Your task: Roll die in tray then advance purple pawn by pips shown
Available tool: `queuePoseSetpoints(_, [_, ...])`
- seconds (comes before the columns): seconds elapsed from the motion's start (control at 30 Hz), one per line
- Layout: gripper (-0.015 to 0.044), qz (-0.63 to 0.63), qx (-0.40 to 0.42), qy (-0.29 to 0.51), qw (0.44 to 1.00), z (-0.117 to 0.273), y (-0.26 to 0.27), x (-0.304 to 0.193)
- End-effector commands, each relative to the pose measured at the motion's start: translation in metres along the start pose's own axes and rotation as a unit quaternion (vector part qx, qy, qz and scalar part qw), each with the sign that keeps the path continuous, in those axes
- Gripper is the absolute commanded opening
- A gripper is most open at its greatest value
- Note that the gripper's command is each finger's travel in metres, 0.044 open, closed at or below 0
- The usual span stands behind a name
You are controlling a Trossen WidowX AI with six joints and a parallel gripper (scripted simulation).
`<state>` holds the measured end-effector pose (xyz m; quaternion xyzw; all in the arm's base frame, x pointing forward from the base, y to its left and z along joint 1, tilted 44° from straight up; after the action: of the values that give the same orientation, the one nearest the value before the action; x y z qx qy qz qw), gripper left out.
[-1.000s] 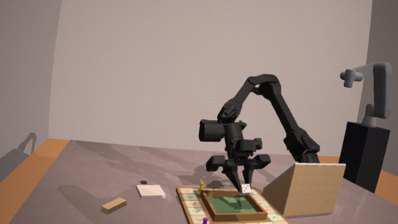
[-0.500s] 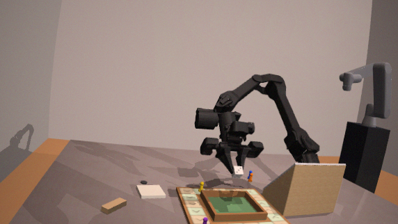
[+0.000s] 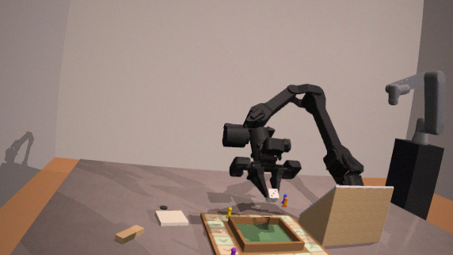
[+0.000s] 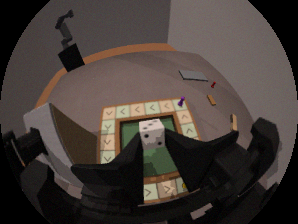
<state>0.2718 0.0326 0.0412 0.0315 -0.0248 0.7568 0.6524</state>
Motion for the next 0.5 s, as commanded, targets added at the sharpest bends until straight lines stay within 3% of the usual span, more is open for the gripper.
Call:
queuePoseSetpoints(0.0, [0.0, 0.0, 0.0, 0.0, 1.0, 0.0, 0.0, 0.0])
queuePoseSetpoints(0.03, [0.0, 0.0, 0.0, 0.0, 1.0, 0.0, 0.0, 0.0])
queuePoseSetpoints(0.3, [0.021, 0.0, 0.0, 0.0, 1.0, 0.0, 0.0, 0.0])
queuePoseSetpoints(0.47, [0.0341, -0.001, 0.0, -0.004, 1.0, 0.026, -0.001, 0.03])
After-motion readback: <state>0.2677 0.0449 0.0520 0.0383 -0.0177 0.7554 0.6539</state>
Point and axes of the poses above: the point midway between the two fingers, 35 mm back from their tips, its own z axis back along the fingers, its own y axis across the jaws, x = y × z, the point moved 1 cm from there along z, back along the fingers, and after that the axes turned 1 degree about z, right-handed, at the moved point
